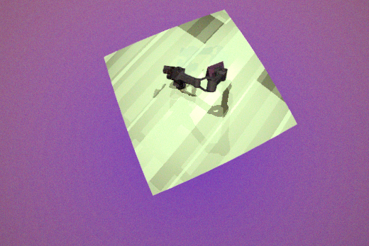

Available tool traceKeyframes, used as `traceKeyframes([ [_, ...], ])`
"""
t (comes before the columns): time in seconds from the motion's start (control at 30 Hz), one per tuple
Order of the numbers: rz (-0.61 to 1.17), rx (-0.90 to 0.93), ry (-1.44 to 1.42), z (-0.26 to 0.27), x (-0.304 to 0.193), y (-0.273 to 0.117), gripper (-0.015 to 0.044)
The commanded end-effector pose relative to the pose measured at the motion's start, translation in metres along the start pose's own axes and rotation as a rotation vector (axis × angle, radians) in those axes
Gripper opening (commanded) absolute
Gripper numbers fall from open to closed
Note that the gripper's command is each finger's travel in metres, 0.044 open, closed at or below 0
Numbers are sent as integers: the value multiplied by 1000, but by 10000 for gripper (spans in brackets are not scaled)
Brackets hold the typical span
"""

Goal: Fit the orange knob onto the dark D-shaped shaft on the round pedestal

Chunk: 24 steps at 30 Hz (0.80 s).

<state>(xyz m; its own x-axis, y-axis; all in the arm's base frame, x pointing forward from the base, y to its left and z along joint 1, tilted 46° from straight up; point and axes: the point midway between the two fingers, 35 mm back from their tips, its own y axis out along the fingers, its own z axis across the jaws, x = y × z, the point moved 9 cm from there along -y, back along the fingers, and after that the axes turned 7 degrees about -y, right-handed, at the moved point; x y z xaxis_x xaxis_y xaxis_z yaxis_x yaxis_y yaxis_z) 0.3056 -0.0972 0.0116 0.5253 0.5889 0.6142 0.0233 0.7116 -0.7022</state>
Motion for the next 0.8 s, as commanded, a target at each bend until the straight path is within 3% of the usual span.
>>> traceKeyframes([
  [0.0,-5,0,1,0,0,0,0],
  [0.47,-4,0,1,-3,1,-4,0],
  [0.77,-4,0,-209,-3,1,-3,0],
])
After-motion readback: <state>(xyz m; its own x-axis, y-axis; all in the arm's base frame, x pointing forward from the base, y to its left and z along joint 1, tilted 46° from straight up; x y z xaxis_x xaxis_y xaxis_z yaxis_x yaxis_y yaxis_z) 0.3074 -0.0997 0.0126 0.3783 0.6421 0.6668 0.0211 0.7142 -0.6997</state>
